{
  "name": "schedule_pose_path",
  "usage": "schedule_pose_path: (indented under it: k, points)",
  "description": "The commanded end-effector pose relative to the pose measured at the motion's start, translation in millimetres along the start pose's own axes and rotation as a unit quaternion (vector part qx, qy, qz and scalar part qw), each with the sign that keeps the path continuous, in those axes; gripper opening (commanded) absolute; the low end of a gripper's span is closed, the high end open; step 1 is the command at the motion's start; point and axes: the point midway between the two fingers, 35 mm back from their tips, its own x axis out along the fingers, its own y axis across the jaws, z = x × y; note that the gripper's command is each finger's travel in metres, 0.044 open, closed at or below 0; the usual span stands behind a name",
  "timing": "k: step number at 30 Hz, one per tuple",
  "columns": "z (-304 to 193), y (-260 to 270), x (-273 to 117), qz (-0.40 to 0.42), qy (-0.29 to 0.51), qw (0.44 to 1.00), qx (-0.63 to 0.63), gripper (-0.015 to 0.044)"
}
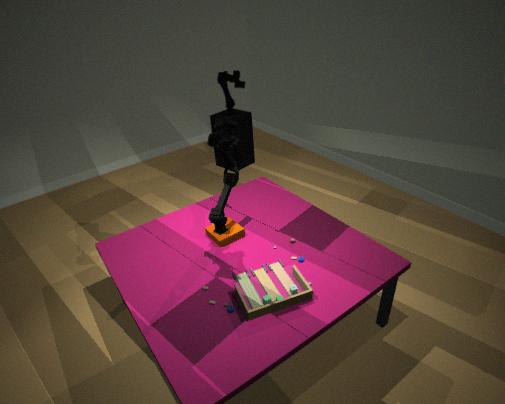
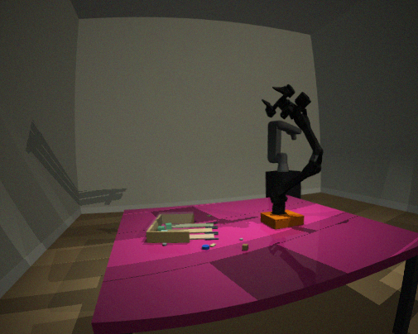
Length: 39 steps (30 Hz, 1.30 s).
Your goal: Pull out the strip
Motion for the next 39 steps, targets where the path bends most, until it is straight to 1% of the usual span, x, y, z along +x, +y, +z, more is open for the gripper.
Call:
schedule_pose_path:
  k: [1,2,5,9,14,18,23,29,34,39]
  points:
    - [-2,2,0,0.0,0.001,1.0,0.007,0.04]
    - [-6,7,1,-0.001,0.004,1.0,0.027,0.04]
    - [-28,39,5,-0.004,0.021,0.99,0.142,0.04]
    - [-47,89,17,0.004,0.039,0.954,0.297,0.04]
    - [-49,157,39,0.03,0.058,0.879,0.473,0.04]
    - [-33,212,58,0.068,0.075,0.797,0.595,0.04]
    - [11,281,79,0.134,0.1,0.675,0.718,0.04]
    - [92,351,89,0.231,0.143,0.521,0.809,0.04]
    - [165,397,80,0.308,0.204,0.401,0.838,0.04]
    - [233,429,56,0.367,0.278,0.303,0.834,0.04]
